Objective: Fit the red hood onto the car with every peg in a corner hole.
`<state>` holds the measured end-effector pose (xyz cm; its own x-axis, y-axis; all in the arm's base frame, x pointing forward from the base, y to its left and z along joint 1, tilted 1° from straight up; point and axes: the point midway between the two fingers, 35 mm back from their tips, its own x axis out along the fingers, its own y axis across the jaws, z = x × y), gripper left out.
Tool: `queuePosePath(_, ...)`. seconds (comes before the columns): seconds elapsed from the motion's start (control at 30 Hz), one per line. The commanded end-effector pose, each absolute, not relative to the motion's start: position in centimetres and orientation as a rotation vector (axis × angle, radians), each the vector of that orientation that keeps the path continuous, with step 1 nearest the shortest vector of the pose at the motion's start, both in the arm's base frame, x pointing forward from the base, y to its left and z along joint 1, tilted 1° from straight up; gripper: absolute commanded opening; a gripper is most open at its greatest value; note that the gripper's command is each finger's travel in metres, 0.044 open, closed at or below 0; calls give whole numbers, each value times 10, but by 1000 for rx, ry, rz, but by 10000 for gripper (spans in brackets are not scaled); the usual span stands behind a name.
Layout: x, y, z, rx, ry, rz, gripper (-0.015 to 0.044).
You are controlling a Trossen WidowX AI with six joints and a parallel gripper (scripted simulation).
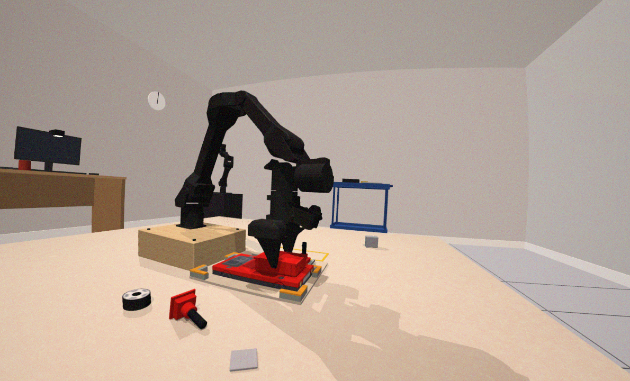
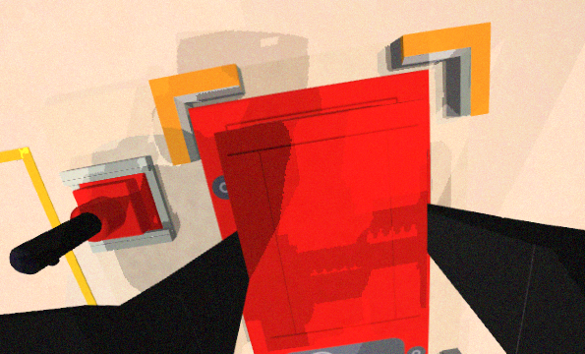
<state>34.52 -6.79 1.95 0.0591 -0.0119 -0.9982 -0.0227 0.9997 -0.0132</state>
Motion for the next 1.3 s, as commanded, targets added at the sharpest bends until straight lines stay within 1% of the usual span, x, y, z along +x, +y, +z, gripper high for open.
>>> queuePosePath(0.0,345,-68,18,-28,1513,8,0)
queuePosePath(0.13,345,-68,20,-28,1512,8,0)
queuePosePath(0.7,345,-68,19,-27,1514,9,440)
queuePosePath(0.83,346,-68,31,-27,1514,9,440)
queuePosePath(1.03,342,-67,88,-27,1517,9,440)
queuePosePath(1.27,341,-67,91,-27,1518,9,440)
